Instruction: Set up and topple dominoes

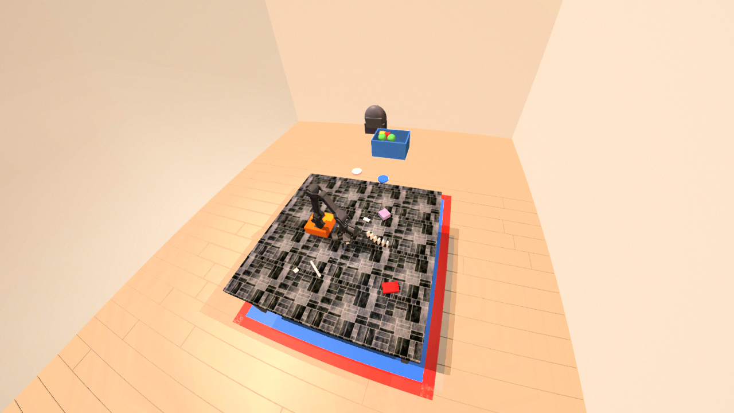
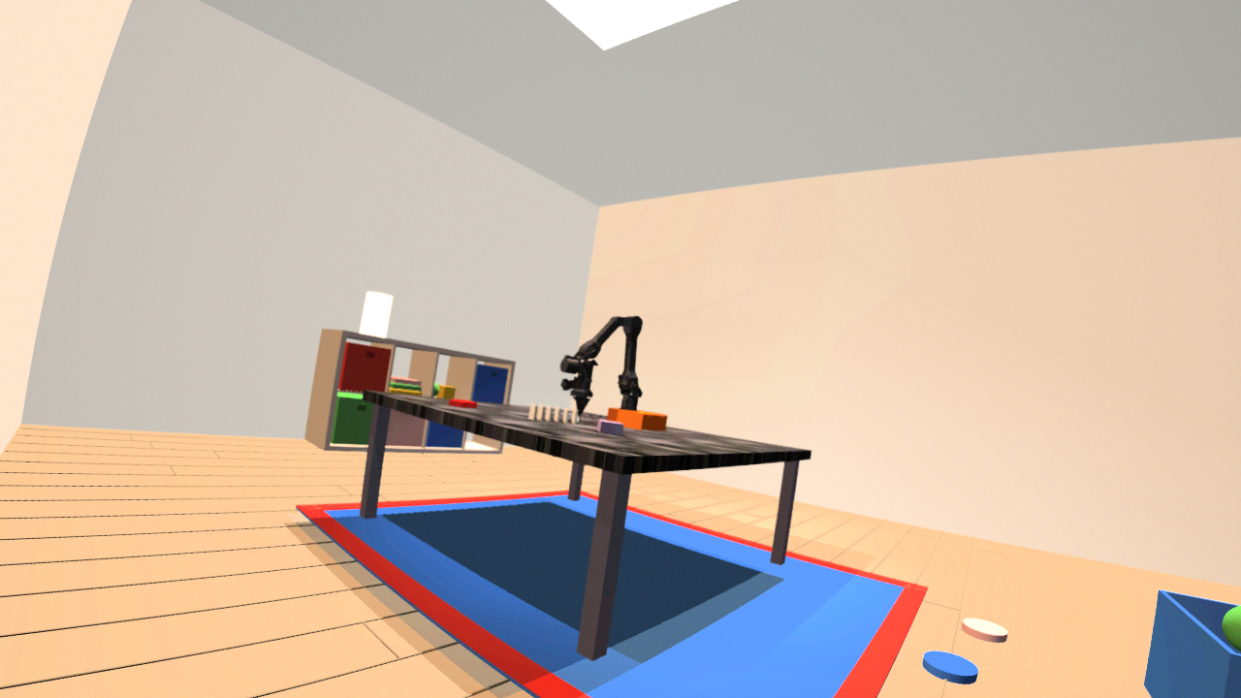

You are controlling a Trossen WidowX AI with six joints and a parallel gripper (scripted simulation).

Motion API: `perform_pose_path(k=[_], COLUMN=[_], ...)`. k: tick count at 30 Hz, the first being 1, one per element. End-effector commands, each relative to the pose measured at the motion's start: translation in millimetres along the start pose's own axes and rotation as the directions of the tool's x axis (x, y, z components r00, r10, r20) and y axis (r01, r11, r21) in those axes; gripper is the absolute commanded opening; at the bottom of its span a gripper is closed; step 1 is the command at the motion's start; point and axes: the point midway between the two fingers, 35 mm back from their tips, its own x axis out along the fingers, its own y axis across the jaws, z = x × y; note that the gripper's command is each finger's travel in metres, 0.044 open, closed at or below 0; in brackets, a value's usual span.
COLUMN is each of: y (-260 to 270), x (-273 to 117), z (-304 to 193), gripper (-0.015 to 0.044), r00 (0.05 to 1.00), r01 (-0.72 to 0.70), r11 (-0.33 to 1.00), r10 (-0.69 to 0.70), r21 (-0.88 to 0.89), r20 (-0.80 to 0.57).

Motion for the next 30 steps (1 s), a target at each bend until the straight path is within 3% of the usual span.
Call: perform_pose_path(k=[1,7,15,23,30], y=[0.8,2.8,0.4,2.1,105.0], x=[0.3,-9.9,-132.4,-136.3,-141.5], z=[-0.4,1.9,1.4,0.8,-19.7], gripper=[0.0107,0.0107,0.0107,0.0107,0.0107], r00=[1.000,1.000,1.000,1.000,1.000], r01=[-0.005,-0.005,-0.001,-0.001,-0.015], r11=[1.000,1.000,1.000,1.000,0.927], r10=[0.005,0.005,0.001,0.001,0.015], r21=[-0.004,-0.004,0.000,-0.009,-0.376], r20=[-0.003,-0.002,0.000,0.000,-0.004])
